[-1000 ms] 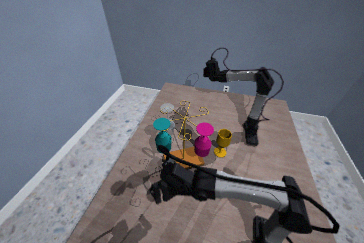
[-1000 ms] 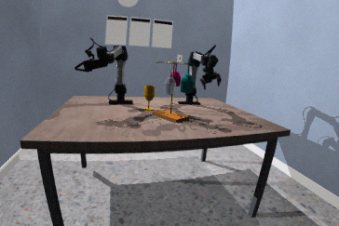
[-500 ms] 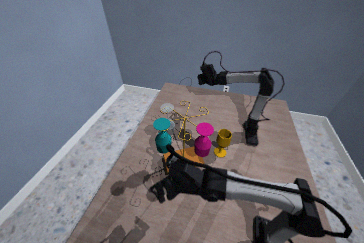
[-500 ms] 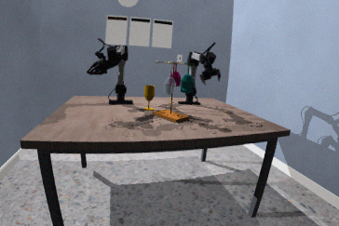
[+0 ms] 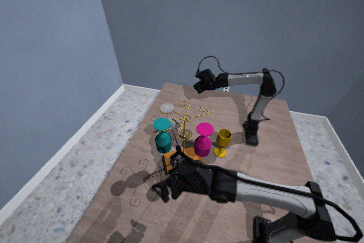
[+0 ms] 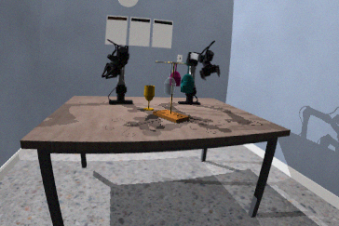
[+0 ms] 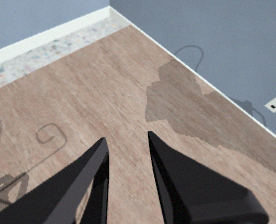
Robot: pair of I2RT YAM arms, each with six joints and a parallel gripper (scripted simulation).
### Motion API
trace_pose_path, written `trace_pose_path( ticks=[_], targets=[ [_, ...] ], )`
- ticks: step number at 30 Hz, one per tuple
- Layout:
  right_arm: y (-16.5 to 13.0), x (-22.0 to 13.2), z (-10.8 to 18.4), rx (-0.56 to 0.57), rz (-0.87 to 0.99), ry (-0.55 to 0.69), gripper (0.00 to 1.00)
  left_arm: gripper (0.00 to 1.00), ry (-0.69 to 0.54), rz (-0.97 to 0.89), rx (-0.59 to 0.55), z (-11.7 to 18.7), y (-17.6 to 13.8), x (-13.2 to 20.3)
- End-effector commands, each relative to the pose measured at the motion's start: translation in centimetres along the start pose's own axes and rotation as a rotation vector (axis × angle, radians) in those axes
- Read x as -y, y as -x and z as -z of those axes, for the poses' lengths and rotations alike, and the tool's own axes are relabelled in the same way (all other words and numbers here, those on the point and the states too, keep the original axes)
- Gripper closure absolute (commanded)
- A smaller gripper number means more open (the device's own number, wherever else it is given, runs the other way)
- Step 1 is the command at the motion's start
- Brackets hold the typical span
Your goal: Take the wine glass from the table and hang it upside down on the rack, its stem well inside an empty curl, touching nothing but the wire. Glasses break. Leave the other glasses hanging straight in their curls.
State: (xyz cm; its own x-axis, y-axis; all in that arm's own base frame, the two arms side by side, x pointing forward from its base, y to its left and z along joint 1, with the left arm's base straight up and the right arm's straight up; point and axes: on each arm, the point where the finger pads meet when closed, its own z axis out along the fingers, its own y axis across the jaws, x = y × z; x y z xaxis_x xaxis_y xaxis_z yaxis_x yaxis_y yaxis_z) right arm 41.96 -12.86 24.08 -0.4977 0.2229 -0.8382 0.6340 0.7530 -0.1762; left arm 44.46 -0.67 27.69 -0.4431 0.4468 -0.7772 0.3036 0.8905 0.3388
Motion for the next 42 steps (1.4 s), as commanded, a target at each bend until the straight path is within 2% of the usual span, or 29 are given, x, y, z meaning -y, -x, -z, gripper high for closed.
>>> trace_pose_path(
  ticks=[1,3,4,6,17,19,20,21,34,36,37,38,42],
  targets=[
    [0.4,-0.7,1.9,-0.023,0.027,0.063,0.69,0.0,0.037,0.035,0.052,0.9,1.1,-0.3],
    [-0.8,-1.4,1.1,-0.057,0.046,0.059,0.69,0.0,0.032,0.045,0.021,0.0,0.1,-0.3],
    [-1.1,-2.1,1.5,-0.067,0.061,0.082,0.69,0.0,0.05,0.047,0.063,1.3,1.2,-0.6],
    [-0.8,-2.8,3.5,-0.057,0.086,0.134,0.69,0.0,0.055,0.061,0.084,1.7,1.7,-0.4],
    [-5.1,-7.7,8.4,-0.18,0.256,0.331,0.69,0.0,0.112,0.149,0.186,3.9,3.2,-1.2],
    [-5.1,-7.7,8.4,-0.18,0.256,0.331,0.69,0.0,0.112,0.149,0.186,3.9,3.2,-1.2],
    [-6.1,-8.2,7.9,-0.212,0.27,0.325,0.69,0.0,0.108,0.158,0.156,3.0,2.3,-1.3],
    [-6.2,-8.5,8.8,-0.215,0.277,0.349,0.69,0.0,0.119,0.16,0.2,4.3,3.4,-1.3],
    [-11.6,-11.1,16.5,-0.354,0.502,0.571,0.69,0.0,0.17,0.271,0.336,7.4,5.1,-2.0],
    [-11.6,-11.1,16.5,-0.354,0.502,0.571,0.69,0.0,0.17,0.271,0.336,7.4,5.1,-2.0],
    [-12.4,-11.4,16.3,-0.382,0.516,0.563,0.69,0.0,0.168,0.278,0.309,6.5,4.3,-2.1],
    [-12.3,-11.2,17.5,-0.376,0.518,0.59,0.69,0.0,0.173,0.281,0.349,7.7,5.2,-2.0],
    [-14.1,-11.3,19.9,-0.424,0.606,0.655,0.69,0.0,0.186,0.318,0.395,8.8,5.6,-2.2]
  ],
)
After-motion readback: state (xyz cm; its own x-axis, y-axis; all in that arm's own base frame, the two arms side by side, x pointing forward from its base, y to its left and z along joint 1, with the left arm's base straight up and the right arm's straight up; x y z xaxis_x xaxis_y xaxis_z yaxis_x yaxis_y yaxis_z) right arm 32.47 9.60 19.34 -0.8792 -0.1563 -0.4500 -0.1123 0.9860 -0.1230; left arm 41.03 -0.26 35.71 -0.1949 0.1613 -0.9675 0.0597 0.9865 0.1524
